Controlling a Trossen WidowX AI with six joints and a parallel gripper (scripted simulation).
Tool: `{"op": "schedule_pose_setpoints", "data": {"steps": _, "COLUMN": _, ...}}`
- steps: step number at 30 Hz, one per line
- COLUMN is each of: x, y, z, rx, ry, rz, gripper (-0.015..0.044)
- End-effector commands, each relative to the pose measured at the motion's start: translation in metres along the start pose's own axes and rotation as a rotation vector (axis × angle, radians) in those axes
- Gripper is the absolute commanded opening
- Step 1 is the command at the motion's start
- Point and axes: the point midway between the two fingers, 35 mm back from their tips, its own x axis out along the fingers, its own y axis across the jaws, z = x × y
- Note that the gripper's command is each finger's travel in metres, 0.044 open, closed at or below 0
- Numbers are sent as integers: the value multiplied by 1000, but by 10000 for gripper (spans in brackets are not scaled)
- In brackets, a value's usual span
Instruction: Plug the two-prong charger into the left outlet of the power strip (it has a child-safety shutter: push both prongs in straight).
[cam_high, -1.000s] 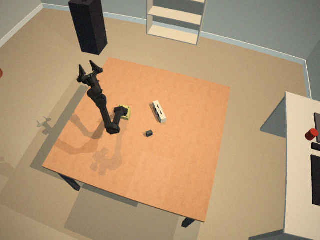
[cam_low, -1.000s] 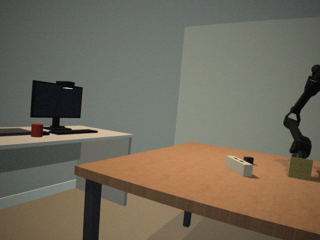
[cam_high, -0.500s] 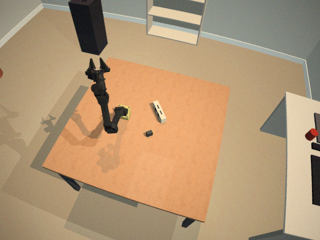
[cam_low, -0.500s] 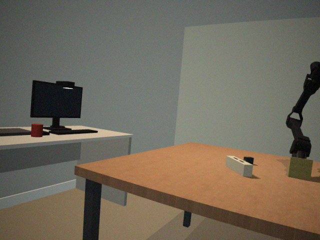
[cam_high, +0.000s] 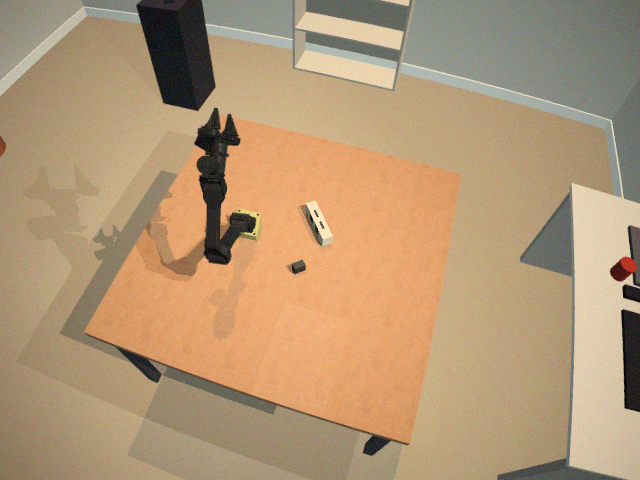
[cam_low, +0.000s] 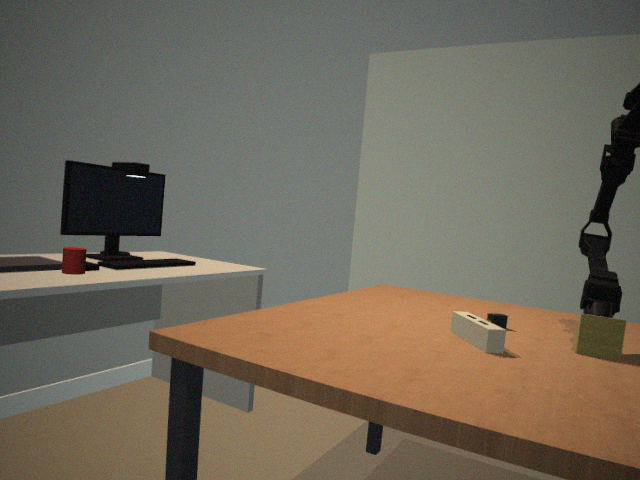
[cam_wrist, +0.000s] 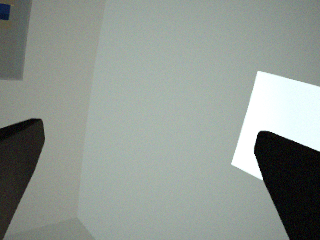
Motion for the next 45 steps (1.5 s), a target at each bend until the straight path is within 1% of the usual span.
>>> {"op": "schedule_pose_setpoints", "data": {"steps": 1, "x": 7, "y": 20, "z": -19, "rx": 44, "ry": 61, "rz": 67, "gripper": 440}}
{"op": "schedule_pose_setpoints", "data": {"steps": 12, "x": 7, "y": 66, "z": -70, "rx": 151, "ry": 225, "rz": 209, "gripper": 440}}
{"op": "schedule_pose_setpoints", "data": {"steps": 23, "x": -6, "y": 114, "z": -122, "rx": 276, "ry": 413, "rz": 347, "gripper": 440}}
{"op": "schedule_pose_setpoints", "data": {"steps": 34, "x": -33, "y": 164, "z": -170, "rx": 415, "ry": 631, "rz": 479, "gripper": 440}}
{"op": "schedule_pose_setpoints", "data": {"steps": 45, "x": -73, "y": 210, "z": -210, "rx": 554, "ry": 860, "rz": 594, "gripper": 440}}
